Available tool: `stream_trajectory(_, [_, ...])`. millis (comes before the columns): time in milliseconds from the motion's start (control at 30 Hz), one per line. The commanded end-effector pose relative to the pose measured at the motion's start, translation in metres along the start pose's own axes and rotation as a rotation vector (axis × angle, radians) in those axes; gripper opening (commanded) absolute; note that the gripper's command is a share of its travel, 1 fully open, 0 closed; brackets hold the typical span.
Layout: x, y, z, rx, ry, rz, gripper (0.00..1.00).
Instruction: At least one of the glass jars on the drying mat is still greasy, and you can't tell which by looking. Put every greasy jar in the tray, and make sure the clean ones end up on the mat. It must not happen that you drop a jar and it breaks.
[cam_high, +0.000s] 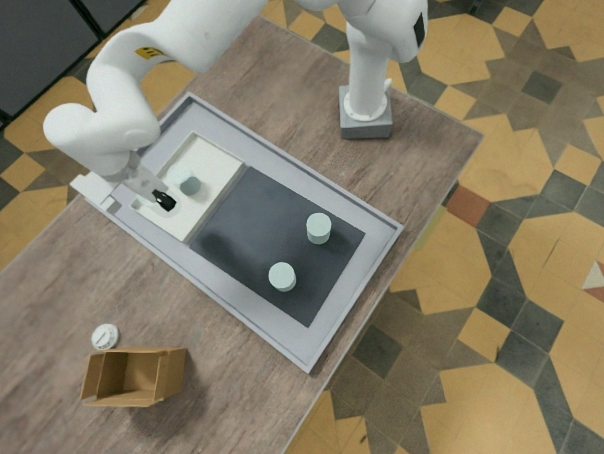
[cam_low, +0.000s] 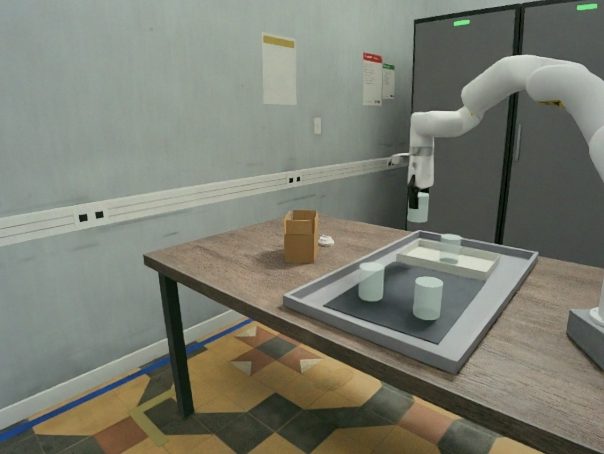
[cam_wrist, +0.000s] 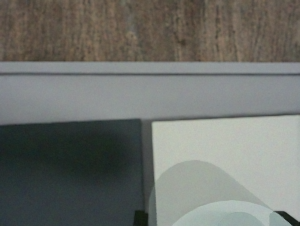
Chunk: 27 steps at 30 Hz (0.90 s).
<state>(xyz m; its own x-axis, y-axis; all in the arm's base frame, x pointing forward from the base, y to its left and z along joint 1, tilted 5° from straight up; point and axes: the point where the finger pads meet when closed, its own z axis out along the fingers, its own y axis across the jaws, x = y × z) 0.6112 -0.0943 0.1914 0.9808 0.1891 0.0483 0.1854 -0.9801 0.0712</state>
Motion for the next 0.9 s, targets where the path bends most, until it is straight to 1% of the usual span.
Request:
stream_trajectory(0, [0.002,0.017,-0.002,-0.001,0.004,0.001,0.0])
stream_trajectory(300, [0.004,0.046,-0.002,-0.001,0.004,0.001,0.0])
stream_trajectory(367, [0.004,0.046,-0.002,-0.001,0.004,0.001,0.0])
stream_trajectory(633, [0.006,0.073,-0.002,-0.001,0.004,0.001,0.0])
stream_trajectory(867, [0.006,0.073,-0.002,-0.001,0.004,0.001,0.0])
